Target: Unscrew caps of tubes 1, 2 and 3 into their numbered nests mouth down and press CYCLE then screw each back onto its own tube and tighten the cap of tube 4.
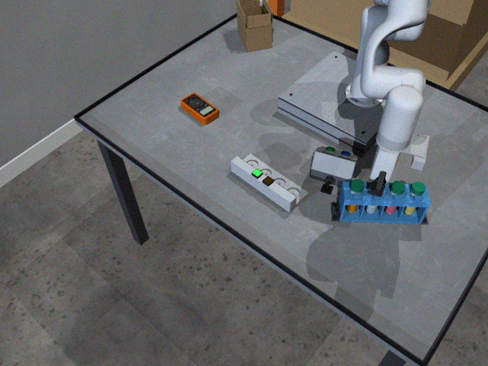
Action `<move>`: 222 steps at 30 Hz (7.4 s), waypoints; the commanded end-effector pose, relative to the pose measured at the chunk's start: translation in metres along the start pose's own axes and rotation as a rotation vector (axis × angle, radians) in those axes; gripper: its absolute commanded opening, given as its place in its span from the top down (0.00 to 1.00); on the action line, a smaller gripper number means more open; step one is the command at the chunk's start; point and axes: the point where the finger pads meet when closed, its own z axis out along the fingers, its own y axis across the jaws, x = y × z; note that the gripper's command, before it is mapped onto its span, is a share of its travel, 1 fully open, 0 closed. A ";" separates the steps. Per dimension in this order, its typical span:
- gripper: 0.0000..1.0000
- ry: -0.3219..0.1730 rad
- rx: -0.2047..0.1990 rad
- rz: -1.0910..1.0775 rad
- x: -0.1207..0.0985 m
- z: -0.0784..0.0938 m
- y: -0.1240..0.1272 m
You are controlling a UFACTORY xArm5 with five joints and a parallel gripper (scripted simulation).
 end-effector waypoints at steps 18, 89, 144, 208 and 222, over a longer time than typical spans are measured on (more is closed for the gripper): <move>0.54 0.012 -0.005 -0.932 0.000 -0.001 0.001; 1.00 0.013 0.005 0.473 0.000 0.000 0.001; 0.54 0.012 -0.006 -1.073 0.000 0.000 0.001; 1.00 0.012 0.004 0.436 0.000 0.001 0.001; 0.54 0.013 0.005 0.473 0.000 0.001 0.001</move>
